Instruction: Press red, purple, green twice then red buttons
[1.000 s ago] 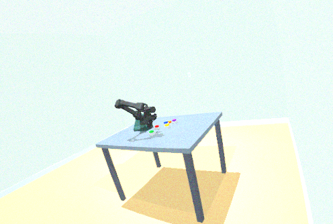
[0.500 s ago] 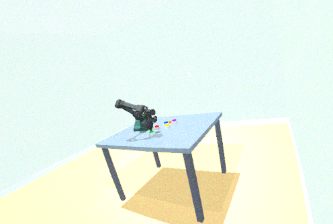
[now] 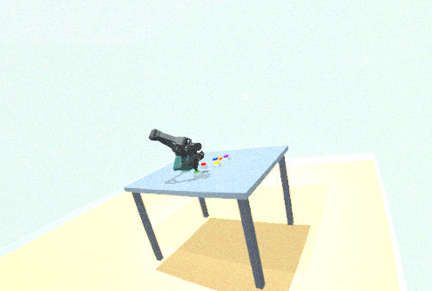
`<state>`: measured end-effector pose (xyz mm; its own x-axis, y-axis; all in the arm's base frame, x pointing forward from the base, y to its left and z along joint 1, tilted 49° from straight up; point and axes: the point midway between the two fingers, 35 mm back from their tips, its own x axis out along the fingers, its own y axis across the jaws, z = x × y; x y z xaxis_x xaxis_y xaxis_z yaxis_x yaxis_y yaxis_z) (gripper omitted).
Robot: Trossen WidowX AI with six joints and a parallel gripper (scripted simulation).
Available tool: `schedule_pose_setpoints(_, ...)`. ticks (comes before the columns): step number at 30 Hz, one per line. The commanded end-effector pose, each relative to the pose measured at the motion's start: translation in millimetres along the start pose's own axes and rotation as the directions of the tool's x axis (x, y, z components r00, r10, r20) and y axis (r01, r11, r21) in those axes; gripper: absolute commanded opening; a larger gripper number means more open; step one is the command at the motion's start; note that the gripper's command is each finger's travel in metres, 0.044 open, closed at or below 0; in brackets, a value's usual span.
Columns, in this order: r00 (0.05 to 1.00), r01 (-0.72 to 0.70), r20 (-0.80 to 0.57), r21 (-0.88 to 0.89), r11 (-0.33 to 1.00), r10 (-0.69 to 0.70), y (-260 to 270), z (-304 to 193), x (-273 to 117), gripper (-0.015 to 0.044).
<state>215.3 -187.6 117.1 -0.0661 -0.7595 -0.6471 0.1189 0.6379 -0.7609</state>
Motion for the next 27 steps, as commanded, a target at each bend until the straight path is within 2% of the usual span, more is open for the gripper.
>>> schedule_pose_setpoints(1, 1.0, -0.004, -0.007, -0.01, 1.0, 0.004, 2, -2, 2, 0.002)
schedule_pose_setpoints(6, 1.0, -0.004, -0.007, -0.01, 1.0, 0.004, 2, -2, 2, 0.002)
schedule_pose_setpoints(11, 1.0, -0.005, -0.007, -0.009, 1.0, 0.005, 2, -2, -29, 0.002)
schedule_pose_setpoints(15, 1.0, -0.006, -0.007, -0.01, 1.0, 0.006, 2, -2, -33, 0.002)
schedule_pose_setpoints(21, 1.0, -0.009, -0.009, -0.011, 1.0, 0.009, 2, -1, -90, 0.002)
schedule_pose_setpoints(27, 1.0, -0.019, -0.004, -0.005, 1.0, 0.019, 14, 0, -93, 0.002)
